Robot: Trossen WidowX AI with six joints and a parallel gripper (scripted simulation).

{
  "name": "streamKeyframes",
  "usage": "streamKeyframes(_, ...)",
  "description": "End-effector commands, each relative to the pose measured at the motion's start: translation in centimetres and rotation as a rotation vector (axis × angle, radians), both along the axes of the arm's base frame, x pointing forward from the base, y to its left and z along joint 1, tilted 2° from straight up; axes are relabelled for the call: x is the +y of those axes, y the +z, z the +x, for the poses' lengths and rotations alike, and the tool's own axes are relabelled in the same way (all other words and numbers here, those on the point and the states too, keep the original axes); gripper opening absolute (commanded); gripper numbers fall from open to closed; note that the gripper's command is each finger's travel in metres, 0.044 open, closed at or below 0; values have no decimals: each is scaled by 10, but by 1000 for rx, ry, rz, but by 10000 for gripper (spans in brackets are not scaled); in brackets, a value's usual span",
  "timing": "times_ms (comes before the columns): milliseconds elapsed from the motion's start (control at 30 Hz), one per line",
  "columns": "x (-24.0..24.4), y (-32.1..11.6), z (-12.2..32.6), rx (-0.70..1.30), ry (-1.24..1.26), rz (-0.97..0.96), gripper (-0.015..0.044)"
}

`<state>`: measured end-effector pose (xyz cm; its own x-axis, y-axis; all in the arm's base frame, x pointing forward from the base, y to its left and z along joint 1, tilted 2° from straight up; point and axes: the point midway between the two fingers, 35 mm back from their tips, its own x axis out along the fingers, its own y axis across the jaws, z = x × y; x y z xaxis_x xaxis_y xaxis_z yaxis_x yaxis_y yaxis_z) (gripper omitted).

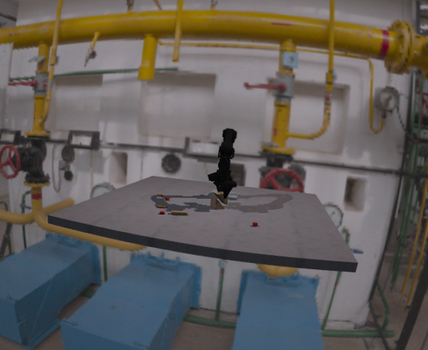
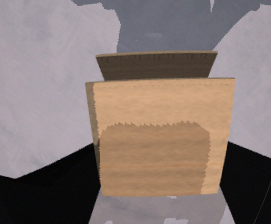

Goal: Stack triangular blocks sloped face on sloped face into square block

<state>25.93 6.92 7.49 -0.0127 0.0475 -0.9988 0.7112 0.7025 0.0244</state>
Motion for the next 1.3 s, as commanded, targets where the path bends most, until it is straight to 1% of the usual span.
streamKeyframes(0,0,-3,1,0,6,3,0)
streamKeyframes(833,-4,-18,6,1,5,2,0)
streamKeyframes(1267,-4,-19,6,1,4,0,0)
